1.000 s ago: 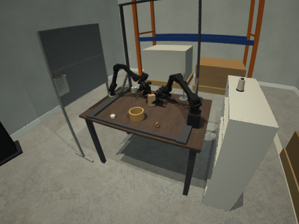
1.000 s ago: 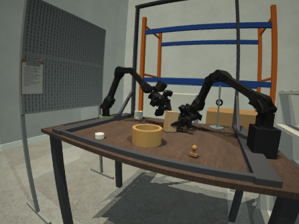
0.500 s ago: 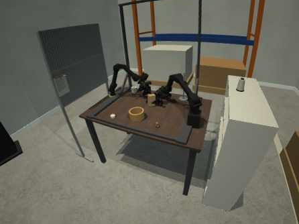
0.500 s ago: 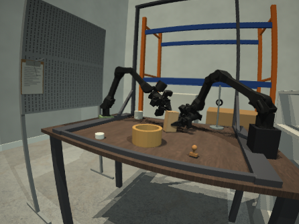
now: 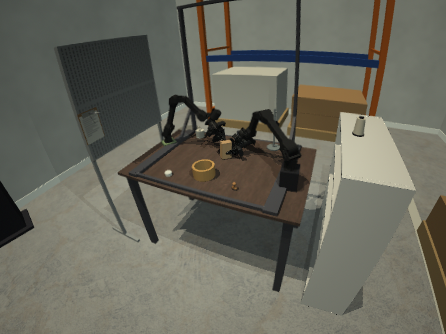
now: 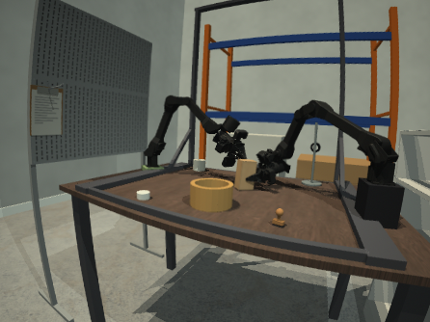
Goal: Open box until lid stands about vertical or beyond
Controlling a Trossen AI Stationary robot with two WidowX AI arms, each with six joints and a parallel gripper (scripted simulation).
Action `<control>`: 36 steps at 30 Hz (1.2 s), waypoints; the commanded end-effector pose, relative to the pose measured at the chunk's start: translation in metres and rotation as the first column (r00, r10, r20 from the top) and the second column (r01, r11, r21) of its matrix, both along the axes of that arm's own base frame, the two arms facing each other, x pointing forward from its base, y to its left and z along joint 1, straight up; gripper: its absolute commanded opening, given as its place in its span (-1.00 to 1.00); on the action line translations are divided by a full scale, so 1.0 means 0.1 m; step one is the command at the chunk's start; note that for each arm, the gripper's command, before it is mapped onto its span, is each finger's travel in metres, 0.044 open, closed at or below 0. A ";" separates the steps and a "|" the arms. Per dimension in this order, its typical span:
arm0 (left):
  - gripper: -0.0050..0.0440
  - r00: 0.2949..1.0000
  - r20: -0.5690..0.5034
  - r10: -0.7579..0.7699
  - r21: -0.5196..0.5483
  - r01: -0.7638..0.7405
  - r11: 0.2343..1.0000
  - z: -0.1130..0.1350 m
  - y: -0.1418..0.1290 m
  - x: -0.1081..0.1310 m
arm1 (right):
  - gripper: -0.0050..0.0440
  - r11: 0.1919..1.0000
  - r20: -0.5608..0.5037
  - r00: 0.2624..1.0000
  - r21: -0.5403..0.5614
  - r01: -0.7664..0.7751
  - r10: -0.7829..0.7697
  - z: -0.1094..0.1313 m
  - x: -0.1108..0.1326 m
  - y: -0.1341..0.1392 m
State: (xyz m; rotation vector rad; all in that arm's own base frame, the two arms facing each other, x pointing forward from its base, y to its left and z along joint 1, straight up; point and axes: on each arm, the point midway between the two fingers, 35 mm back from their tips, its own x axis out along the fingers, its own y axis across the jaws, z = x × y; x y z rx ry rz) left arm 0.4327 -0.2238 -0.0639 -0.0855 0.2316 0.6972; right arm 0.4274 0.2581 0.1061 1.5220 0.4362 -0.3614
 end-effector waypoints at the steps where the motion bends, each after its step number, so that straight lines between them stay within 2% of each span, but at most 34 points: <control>1: 0.12 1.000 0.010 -0.005 -0.036 0.005 0.999 0.13 -0.04 0.08 | -0.59 1.000 0.028 1.000 0.029 0.012 -0.013 0.15 0.05 -0.05; 18: 0.12 1.000 0.010 -0.005 -0.036 0.005 0.999 0.13 -0.04 0.08 | -0.59 1.000 0.026 1.000 0.023 0.004 -0.005 0.15 0.00 -0.02; 36: 0.12 1.000 0.010 -0.005 -0.036 0.005 0.999 0.13 -0.04 0.08 | -0.59 1.000 0.027 1.000 0.027 0.009 -0.010 0.26 -0.08 -0.04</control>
